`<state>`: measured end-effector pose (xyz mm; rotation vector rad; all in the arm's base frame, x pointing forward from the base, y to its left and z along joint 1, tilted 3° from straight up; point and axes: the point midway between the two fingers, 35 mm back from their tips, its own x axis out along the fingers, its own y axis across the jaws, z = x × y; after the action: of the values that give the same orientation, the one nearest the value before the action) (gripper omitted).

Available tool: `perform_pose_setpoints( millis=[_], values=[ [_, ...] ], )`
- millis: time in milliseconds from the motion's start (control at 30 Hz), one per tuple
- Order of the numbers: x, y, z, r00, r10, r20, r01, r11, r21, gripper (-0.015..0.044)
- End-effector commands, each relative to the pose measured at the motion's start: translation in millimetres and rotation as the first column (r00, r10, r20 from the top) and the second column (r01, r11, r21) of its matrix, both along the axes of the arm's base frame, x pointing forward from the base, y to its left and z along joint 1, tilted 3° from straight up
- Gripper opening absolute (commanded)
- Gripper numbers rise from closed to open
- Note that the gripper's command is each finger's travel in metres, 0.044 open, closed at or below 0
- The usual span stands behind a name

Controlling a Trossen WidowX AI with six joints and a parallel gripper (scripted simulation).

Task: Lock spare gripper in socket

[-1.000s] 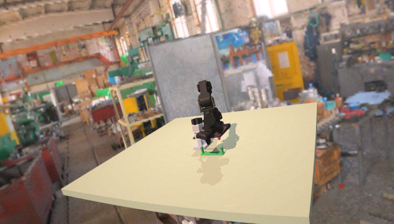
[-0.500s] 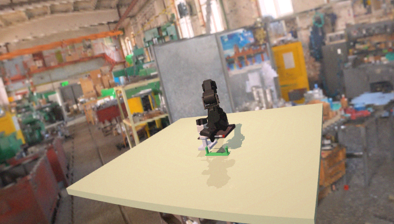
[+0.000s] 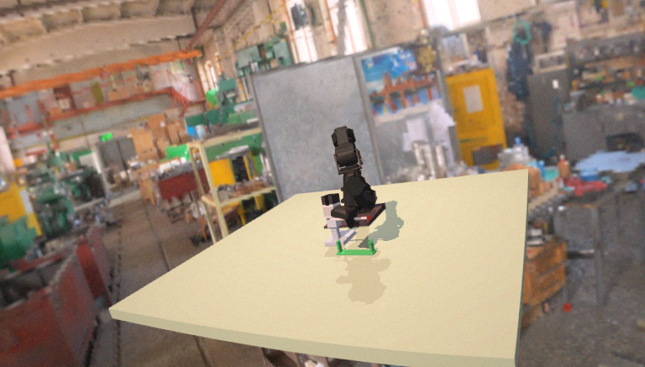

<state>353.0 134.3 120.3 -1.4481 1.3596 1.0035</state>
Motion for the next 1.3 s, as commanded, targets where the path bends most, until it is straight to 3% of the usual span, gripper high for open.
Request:
perform_pose_setpoints(
  millis=[0,800,1267],
  values=[
    [-12,2,2,1.0,0.001,-0.002,-0.001,1.0,0.004,0.0],
    [-78,-1,6,1.0,0.01,-0.006,-0.01,1.0,0.006,0.0],
    [-74,-2,-40,1.0,0.01,-0.006,-0.01,1.0,0.009,0.0]
  ],
)
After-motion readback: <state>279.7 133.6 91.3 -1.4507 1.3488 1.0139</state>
